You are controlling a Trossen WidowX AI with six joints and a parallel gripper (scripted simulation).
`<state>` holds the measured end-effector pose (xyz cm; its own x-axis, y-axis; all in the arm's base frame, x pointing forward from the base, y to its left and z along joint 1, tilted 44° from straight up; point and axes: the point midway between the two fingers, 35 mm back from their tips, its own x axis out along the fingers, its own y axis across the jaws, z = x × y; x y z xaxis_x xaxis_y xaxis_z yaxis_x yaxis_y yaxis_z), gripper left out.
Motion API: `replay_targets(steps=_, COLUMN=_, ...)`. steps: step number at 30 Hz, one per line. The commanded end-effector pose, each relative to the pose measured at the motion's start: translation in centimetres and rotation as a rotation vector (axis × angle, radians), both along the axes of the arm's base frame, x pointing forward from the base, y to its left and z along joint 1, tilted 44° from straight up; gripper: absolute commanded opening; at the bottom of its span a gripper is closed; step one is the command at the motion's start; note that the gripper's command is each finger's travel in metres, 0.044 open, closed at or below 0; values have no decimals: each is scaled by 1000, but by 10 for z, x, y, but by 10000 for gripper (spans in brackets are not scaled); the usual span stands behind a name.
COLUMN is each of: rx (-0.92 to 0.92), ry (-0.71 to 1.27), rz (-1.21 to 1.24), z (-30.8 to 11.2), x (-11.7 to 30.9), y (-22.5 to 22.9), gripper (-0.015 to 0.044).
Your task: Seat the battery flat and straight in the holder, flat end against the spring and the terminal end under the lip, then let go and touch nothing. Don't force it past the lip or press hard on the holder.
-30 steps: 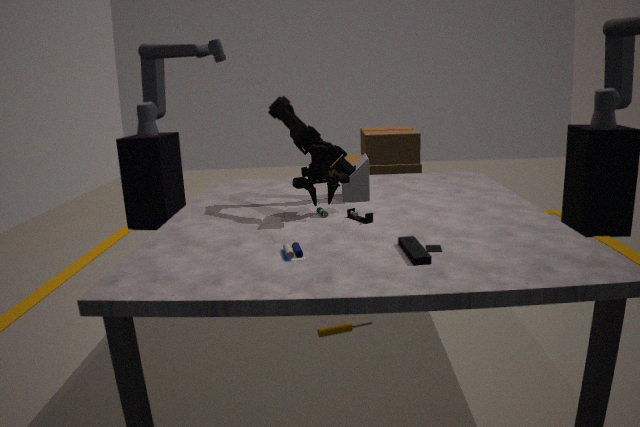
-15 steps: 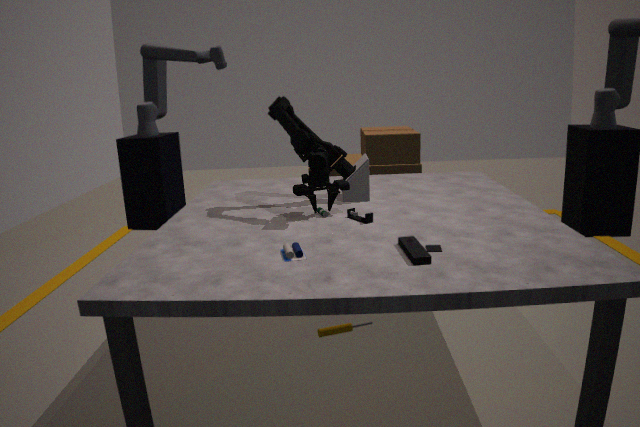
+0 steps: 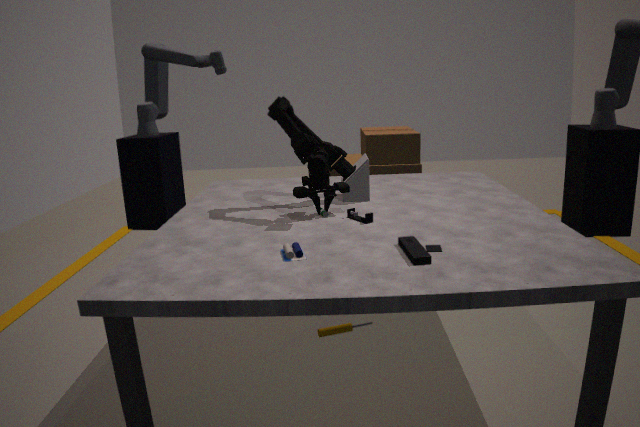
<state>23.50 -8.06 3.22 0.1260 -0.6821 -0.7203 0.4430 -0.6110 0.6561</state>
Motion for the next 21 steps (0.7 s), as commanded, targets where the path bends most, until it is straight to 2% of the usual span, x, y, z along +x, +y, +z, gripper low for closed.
replay_targets(steps=1, rx=-2, ry=3, rz=3, z=0, x=0, y=0, gripper=62)
replay_targets(steps=13, rx=-1, ry=10, rz=10, z=36, x=-6, y=34, gripper=62)
replay_targets(steps=21, rx=-47, ry=292, rz=311, z=31, x=4, y=48, gripper=62)
